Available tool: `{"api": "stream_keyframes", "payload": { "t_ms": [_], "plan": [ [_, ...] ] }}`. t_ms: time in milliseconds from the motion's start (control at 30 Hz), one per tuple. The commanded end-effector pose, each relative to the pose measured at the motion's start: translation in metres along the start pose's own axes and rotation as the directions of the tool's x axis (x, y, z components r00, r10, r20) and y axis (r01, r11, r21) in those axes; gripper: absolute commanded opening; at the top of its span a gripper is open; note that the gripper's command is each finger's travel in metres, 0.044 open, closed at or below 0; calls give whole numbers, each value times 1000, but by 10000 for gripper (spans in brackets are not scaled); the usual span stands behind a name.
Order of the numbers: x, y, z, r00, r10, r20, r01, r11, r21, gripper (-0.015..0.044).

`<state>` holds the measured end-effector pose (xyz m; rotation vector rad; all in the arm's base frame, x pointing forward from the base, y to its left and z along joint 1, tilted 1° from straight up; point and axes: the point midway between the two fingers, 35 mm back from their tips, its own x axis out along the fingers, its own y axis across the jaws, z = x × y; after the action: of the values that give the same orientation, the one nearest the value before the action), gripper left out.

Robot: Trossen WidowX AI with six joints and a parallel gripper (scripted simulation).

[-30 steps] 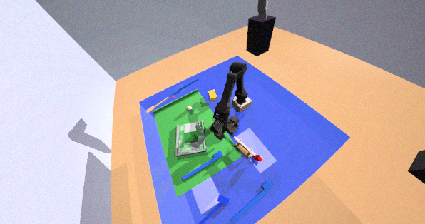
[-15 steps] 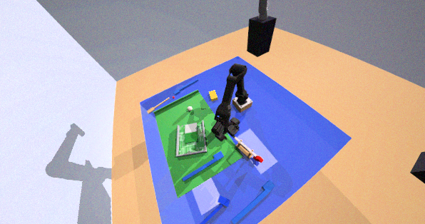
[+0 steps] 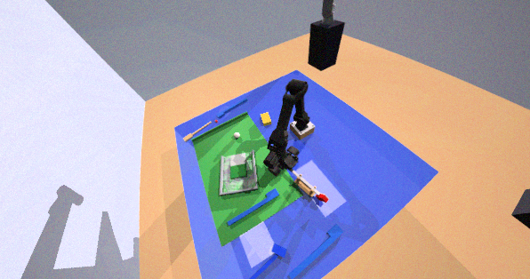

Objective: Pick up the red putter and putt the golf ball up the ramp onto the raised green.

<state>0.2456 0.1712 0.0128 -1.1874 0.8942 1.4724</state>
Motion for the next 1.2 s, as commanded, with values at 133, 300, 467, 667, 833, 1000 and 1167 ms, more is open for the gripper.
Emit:
{"api": "stream_keyframes", "payload": {
  "t_ms": [133, 300, 467, 667, 833, 1000, 1167],
  "plan": [
    [-3, -1, 1, 1000, -1, 0, 1, 1000, 0, 0],
    [-27, -4, 8, 1000, -1, 0, 1, 1000, 0, 0],
    [-60, -5, 17, 1000, -1, 0, 1, 1000, 0, 0],
    [-94, -1, 25, 1000, 0, 0, 0, 1000, 0, 0],
    [-97, -1, 26, 1000, 0, 0, 0, 1000, 0, 0],
    [-95, -6, 5, 1000, -16, -25, 18, 996, 91, 0],
    [-102, -10, -21, 998, -32, -49, 43, 974, 224, 0]
  ]
}}
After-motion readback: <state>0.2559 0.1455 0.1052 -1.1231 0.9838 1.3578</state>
